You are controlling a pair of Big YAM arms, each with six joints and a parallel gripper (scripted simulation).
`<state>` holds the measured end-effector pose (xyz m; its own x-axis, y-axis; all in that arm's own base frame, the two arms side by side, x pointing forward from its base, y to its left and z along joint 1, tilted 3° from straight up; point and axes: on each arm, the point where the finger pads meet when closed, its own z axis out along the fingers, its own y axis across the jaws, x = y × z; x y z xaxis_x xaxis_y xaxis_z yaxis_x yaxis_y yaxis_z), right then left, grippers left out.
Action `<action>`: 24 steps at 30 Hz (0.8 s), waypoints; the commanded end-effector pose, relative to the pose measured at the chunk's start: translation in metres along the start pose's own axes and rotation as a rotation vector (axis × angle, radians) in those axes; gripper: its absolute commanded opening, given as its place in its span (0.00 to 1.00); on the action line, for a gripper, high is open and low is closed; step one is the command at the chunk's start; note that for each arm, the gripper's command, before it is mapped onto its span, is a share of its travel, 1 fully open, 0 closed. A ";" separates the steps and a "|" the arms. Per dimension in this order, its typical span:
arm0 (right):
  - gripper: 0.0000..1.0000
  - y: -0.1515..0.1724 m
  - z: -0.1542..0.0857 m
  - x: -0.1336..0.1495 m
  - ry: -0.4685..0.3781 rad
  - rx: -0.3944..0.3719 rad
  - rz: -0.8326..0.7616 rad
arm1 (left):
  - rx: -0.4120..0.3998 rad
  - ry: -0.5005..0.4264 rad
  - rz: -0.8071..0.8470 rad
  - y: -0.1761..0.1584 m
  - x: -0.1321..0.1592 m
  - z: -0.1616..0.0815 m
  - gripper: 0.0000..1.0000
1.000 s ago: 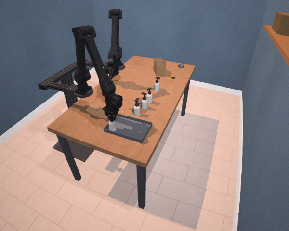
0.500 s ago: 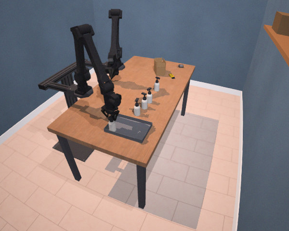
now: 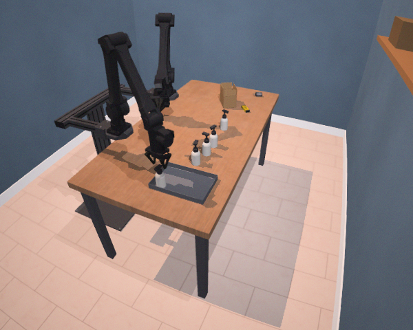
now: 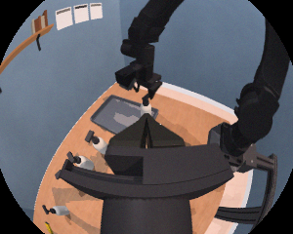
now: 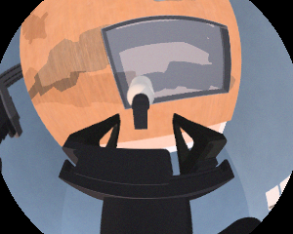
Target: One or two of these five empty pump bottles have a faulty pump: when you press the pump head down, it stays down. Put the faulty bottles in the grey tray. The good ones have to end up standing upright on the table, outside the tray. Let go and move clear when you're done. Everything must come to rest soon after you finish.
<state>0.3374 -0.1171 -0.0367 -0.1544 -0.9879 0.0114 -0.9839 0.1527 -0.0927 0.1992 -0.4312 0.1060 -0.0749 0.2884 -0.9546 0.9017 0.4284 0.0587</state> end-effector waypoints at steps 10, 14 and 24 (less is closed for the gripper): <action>0.75 0.012 -0.001 -0.006 -0.011 -0.057 0.008 | -0.008 -0.029 -0.006 0.004 -0.012 0.002 0.00; 0.98 0.003 -0.010 -0.005 -0.007 -0.037 0.047 | -0.009 -0.063 -0.017 0.004 -0.029 0.005 0.00; 1.00 -0.007 -0.049 0.002 0.005 -0.007 0.469 | 0.000 -0.041 -0.015 -0.001 -0.066 -0.001 0.00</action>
<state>0.3257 -0.1097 -0.0128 -0.3990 -0.9168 -0.0154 -0.9153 0.3993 -0.0526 0.1988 -0.4281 0.1258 -0.0842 0.3040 -0.9489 0.8996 0.4327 0.0588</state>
